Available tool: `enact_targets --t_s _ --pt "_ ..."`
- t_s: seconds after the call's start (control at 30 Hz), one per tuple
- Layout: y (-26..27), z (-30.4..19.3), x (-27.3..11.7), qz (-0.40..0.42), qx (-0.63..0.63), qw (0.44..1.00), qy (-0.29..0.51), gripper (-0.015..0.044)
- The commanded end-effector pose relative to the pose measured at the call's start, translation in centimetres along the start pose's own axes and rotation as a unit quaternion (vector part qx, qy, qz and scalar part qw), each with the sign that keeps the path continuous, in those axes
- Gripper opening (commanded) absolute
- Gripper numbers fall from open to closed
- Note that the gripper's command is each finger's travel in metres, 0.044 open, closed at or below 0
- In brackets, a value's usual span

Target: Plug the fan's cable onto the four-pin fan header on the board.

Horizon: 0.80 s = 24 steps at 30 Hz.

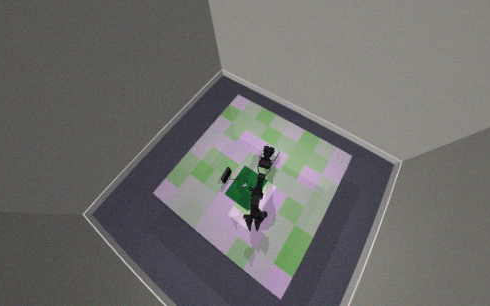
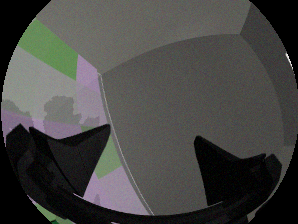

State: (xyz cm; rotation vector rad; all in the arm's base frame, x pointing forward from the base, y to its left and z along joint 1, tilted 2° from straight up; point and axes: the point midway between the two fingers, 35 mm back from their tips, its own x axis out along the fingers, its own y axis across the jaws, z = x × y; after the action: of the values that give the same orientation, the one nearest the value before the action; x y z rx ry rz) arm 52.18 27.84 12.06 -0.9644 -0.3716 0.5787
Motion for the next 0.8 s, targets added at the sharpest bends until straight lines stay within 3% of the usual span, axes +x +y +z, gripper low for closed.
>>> enact_targets --t_s 0.0,0.17,0.77 --pt "0.9 -5.2 -2.2 0.092 0.312 0.932 0.158 0.0440" --pt "1.9 -8.2 -6.3 0.100 0.529 0.785 0.308 0.0440" --pt "2.7 -9.4 -15.7 -0.003 0.734 0.440 0.517 0.0440"
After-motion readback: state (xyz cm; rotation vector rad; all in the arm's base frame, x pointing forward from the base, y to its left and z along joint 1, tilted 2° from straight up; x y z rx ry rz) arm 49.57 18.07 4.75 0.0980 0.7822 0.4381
